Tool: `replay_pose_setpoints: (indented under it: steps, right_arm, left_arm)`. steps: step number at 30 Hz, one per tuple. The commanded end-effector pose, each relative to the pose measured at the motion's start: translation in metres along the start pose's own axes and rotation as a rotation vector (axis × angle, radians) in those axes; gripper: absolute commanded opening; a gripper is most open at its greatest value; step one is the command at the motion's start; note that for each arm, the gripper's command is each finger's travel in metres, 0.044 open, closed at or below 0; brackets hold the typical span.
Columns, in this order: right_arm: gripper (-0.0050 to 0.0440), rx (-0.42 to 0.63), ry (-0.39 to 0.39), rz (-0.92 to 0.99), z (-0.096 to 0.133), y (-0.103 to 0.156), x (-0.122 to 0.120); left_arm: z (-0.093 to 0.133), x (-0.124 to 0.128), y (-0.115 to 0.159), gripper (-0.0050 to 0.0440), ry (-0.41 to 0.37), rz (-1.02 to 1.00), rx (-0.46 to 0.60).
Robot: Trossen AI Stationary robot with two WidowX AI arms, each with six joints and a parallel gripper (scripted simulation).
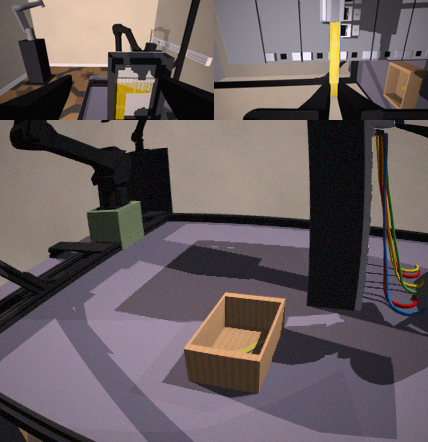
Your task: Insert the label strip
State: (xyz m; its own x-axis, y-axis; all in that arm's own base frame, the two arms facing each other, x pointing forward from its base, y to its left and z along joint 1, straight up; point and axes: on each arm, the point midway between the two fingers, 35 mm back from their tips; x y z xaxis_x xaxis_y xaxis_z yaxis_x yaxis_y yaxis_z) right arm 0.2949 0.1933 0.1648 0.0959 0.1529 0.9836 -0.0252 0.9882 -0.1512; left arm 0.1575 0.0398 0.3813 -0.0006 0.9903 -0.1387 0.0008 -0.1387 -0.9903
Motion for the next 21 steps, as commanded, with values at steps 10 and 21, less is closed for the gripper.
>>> replay_pose_setpoints:
  steps: [10, 21]
  right_arm:
    - [-0.005, 0.0, -0.019, -0.022, 0.0, 0.0006, 0.0108]
    - [-0.005, 0.0, -0.019, -0.022, 0.0001, -0.0008, 0.0111]
  left_arm:
    - [0.0001, -0.0005, -0.0019, 0.044, 0.001, -0.005, 0.0]
    - [0.0001, -0.0005, -0.0019, 0.044, 0.001, -0.005, 0.0]
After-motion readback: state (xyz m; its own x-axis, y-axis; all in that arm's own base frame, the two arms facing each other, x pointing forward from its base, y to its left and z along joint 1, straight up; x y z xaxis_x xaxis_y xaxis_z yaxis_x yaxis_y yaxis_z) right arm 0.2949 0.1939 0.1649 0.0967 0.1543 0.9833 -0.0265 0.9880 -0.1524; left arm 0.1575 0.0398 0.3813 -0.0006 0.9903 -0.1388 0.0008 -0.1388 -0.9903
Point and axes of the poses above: on each arm, the point midway between the two fingers, 35 mm back from their tips, its own z axis back along the fingers, its own x axis across the jaws, y = z × x, and after that the axes turned 8 degrees about z, right-handed
